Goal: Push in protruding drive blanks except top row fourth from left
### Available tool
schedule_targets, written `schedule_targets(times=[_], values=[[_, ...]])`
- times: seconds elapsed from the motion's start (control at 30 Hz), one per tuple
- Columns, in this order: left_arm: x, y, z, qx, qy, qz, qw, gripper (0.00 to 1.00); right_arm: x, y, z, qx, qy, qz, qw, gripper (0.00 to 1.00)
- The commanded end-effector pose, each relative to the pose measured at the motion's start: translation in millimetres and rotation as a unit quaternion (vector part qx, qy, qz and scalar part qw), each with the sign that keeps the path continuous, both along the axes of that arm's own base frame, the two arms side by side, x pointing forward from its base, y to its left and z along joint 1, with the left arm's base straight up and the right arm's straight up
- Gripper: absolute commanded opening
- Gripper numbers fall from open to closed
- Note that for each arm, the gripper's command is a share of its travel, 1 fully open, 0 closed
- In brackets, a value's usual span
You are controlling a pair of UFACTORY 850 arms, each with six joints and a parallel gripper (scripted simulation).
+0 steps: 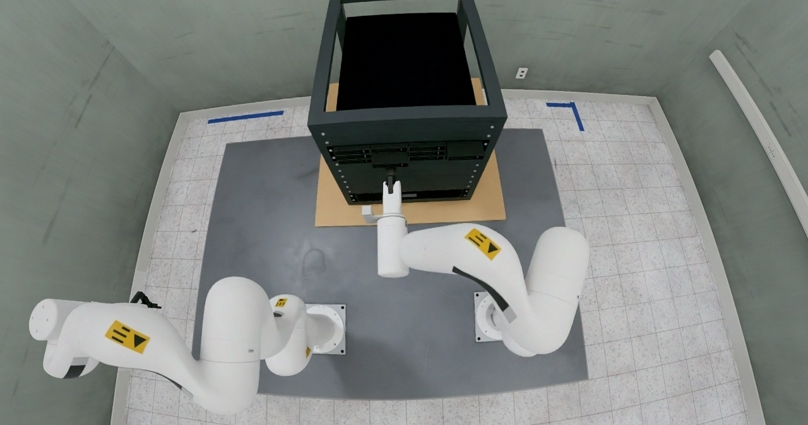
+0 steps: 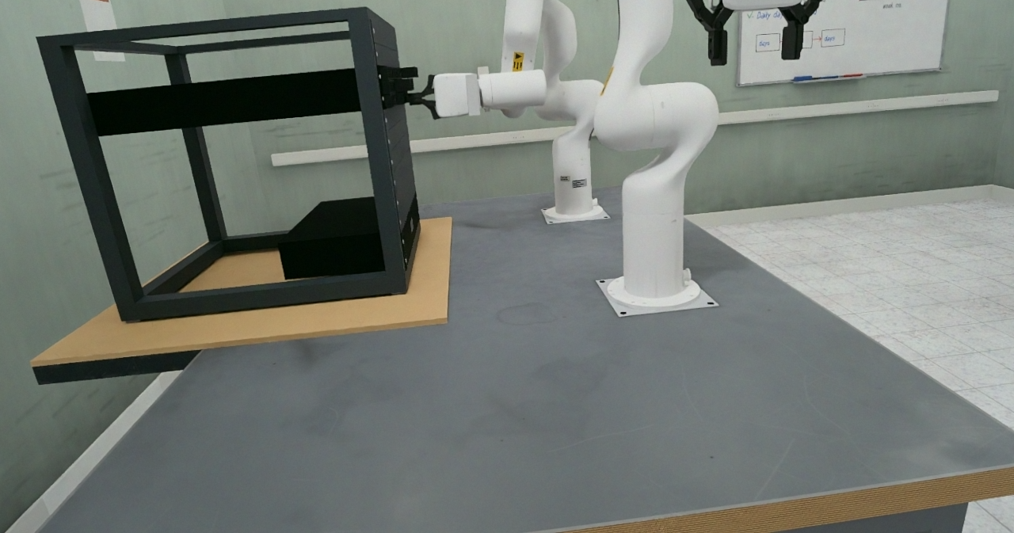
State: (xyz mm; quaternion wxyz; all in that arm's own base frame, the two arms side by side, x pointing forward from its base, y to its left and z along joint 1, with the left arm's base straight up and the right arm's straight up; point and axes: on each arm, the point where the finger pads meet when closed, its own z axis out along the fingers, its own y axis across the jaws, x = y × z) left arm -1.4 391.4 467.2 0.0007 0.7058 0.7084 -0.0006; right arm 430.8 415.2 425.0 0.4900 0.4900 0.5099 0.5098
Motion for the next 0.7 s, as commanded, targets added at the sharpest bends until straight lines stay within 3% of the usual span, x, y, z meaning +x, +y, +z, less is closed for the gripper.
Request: schedule_targets(times=[0.0, 0.67], values=[[0.0, 0.4, 0.8, 0.001, 0.000, 0.000, 1.000, 1.00, 4.3, 0.5, 1.2, 0.001, -0.001, 0.000, 1.000, 0.00], [0.0, 0.4, 0.8, 0.001, 0.000, 0.000, 1.000, 1.00, 7.3, 0.7, 1.2, 0.001, -0.001, 0.000, 1.000, 0.00]])
